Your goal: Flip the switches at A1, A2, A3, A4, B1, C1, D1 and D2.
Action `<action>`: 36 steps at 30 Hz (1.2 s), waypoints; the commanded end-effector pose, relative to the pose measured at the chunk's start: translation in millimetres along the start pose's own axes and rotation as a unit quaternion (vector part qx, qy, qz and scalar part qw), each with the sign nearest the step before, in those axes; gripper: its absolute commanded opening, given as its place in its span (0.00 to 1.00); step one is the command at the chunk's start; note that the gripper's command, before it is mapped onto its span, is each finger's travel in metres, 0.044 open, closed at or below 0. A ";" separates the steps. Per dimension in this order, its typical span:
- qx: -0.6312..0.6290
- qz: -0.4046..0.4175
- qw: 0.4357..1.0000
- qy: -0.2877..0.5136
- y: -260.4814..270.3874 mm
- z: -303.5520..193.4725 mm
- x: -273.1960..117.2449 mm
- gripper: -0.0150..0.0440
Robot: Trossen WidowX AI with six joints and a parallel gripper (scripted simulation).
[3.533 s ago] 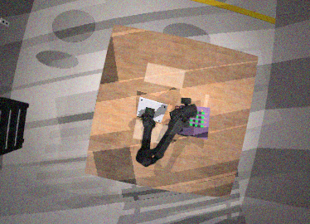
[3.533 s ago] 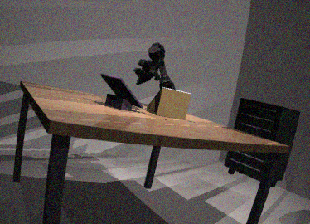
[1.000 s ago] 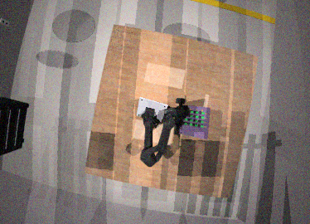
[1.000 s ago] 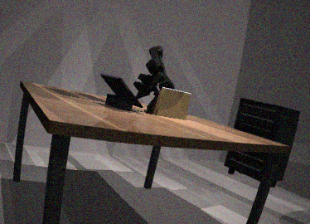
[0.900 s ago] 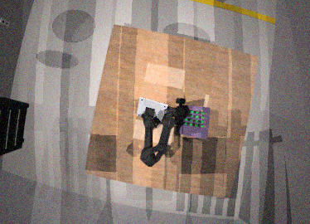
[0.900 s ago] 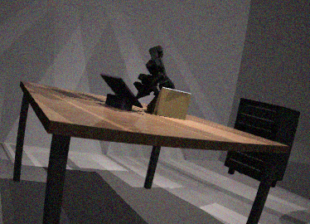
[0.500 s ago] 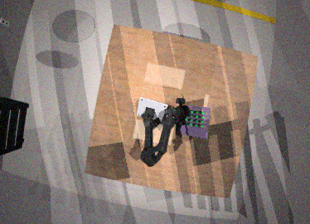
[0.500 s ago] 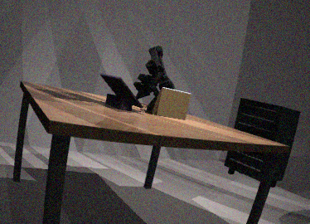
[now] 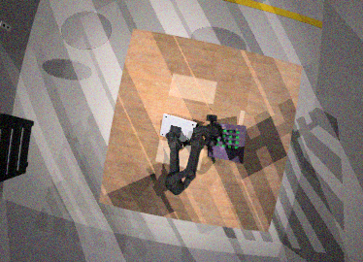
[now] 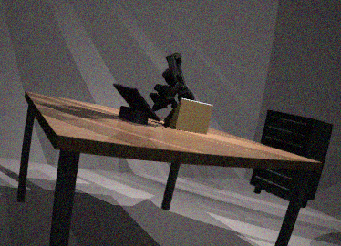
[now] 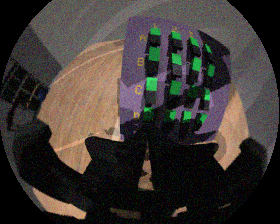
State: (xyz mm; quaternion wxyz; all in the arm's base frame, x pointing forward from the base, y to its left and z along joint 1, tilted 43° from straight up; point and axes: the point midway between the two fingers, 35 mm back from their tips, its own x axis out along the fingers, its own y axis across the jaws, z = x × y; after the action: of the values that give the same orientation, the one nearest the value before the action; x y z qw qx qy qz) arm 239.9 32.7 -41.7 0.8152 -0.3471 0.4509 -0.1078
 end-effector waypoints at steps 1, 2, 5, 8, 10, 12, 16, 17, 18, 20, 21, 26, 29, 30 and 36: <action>-0.001 0.002 1.000 0.000 0.8 -0.2 0.8 0.25; 0.000 0.001 1.000 0.000 0.4 0.2 -1.2 0.25; 0.000 0.006 1.000 0.007 4.6 2.6 -20.9 0.25; -0.001 0.007 1.000 0.013 4.2 3.3 -50.2 0.25; -0.001 0.005 1.000 0.014 1.9 2.8 -63.1 0.25; -0.001 0.004 1.000 0.014 1.5 2.7 -64.7 0.25; -0.001 0.004 1.000 0.014 1.5 2.7 -64.7 0.25; -0.001 0.004 1.000 0.014 1.5 2.7 -64.7 0.25; -0.001 0.004 1.000 0.014 1.5 2.7 -64.7 0.25; -0.001 0.005 1.000 0.015 -5.0 7.3 -64.5 0.25; -0.002 0.005 1.000 0.015 -13.5 12.7 -64.2 0.25; -0.002 0.003 1.000 0.014 -30.3 21.5 -63.8 0.25; -0.002 0.003 1.000 0.017 -29.8 21.8 -56.0 0.25; -0.002 0.003 1.000 0.021 -29.7 22.0 -46.1 0.25; -0.001 0.002 1.000 0.027 -30.7 21.5 -28.5 0.25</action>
State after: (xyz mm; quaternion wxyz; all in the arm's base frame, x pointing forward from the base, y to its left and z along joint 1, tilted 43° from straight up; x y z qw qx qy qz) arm 242.0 37.2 10.0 0.8044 -0.3432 0.4706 -0.1170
